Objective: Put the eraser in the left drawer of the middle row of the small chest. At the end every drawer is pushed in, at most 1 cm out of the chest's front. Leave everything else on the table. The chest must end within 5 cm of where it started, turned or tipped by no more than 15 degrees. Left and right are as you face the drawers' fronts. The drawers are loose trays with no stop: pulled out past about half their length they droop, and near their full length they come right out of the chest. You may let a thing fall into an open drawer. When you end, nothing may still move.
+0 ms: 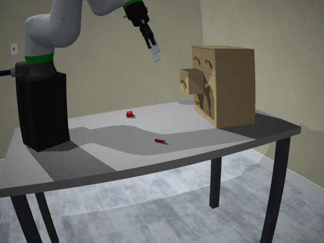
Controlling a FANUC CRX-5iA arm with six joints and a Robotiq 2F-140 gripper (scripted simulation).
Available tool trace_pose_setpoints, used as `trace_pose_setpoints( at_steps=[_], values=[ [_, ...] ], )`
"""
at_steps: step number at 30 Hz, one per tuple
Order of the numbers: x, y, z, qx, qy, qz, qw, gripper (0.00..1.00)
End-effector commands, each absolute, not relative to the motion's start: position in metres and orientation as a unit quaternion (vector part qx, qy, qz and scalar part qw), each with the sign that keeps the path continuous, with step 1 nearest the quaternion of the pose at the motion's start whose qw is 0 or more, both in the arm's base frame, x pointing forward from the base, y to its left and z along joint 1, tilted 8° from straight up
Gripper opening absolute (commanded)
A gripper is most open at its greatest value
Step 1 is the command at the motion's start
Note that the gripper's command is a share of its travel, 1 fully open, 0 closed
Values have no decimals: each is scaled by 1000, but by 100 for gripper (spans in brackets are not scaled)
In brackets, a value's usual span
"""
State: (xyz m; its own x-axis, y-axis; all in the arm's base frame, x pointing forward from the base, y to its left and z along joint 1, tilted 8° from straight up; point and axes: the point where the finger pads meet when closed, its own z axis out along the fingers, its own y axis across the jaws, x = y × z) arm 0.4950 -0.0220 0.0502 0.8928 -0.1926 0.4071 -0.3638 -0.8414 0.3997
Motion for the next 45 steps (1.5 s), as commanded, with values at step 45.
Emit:
trace_pose_setpoints(
  at_steps=[45],
  values=[
    [410,115,16,992,-100,44,58,100]
  ],
)
